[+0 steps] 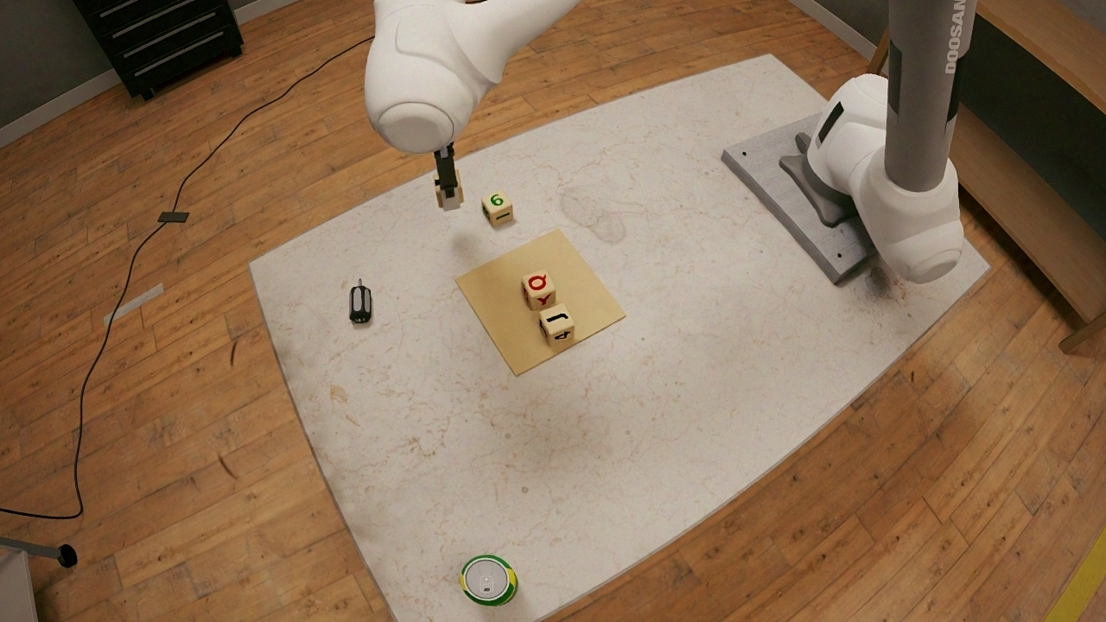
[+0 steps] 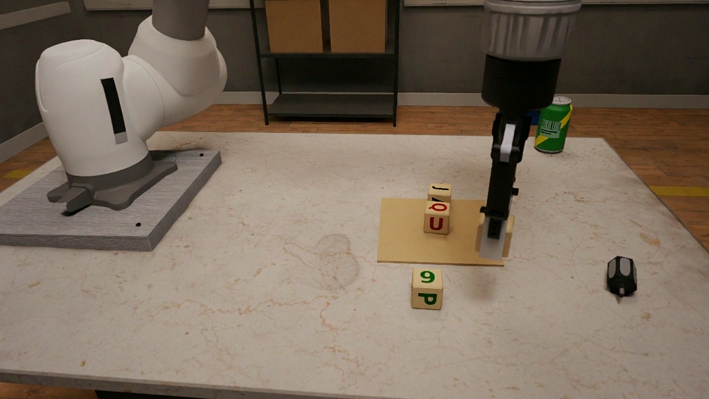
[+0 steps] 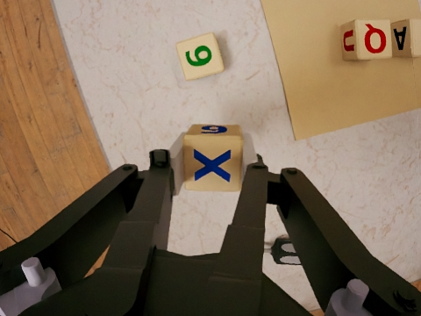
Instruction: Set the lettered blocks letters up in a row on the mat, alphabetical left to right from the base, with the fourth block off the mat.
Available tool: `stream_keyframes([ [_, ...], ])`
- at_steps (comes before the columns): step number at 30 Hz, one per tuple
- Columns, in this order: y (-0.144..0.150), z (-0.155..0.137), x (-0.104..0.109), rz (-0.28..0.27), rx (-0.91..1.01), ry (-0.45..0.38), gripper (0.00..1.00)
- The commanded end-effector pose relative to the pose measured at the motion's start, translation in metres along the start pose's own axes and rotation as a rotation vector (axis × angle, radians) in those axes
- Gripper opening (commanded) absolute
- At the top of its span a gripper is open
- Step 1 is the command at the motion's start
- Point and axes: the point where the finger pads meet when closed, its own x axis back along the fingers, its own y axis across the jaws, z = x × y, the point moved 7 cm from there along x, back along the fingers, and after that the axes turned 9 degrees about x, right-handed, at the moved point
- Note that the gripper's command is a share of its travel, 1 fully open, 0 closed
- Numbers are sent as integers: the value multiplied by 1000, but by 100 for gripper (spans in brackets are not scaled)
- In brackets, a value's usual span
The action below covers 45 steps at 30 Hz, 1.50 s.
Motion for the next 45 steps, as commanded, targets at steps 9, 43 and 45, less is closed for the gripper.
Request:
stream_keyframes([
  [9, 21, 12, 3, 0, 305, -2, 31],
  [43, 94, 66, 5, 1, 1456, -1, 31],
  [45, 98, 70, 5, 2, 1521, -1, 31],
])
